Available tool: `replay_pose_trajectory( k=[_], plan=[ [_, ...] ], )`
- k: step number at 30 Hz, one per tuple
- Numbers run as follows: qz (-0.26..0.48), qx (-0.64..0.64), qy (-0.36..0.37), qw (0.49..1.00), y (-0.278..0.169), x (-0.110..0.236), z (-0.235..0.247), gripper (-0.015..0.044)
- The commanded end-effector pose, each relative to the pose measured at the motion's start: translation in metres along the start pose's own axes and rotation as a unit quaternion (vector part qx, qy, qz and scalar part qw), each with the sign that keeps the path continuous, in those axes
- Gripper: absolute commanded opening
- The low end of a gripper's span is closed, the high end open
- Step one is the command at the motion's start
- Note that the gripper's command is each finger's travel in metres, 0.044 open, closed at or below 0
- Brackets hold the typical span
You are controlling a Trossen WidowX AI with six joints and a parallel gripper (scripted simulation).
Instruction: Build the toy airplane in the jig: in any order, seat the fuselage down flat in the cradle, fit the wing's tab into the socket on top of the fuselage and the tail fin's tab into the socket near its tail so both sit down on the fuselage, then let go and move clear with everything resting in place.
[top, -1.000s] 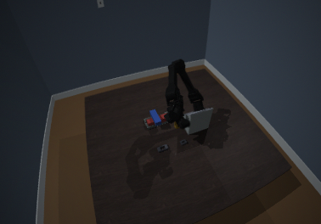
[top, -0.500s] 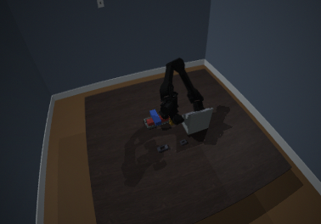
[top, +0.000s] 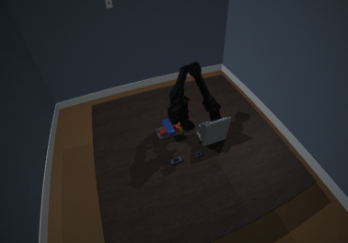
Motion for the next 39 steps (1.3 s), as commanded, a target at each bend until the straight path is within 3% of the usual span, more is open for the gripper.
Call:
replay_pose_trajectory(
  k=[1,35,37,39],
  plan=[
    [0.001,0.002,-0.005,1.0,-0.004,-0.004,-0.011,0.0],
    [0.015,-0.019,-0.038,0.999,-0.049,-0.025,-0.095,0.0],
    [0.015,-0.019,-0.038,0.999,-0.049,-0.025,-0.095,0.0053],
    [0.015,-0.019,-0.038,0.999,-0.049,-0.025,-0.095,0.0065]
  ],
)
Point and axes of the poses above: the point midway between the two fingers, 35 mm back from their tips, its own x axis back along the fingers, its own z axis across the jaws, y = z × x, the point moved 8 cm from there along x, back along the fingers, and after that the axes turned 10 degrees about x, right-handed, at the moved point
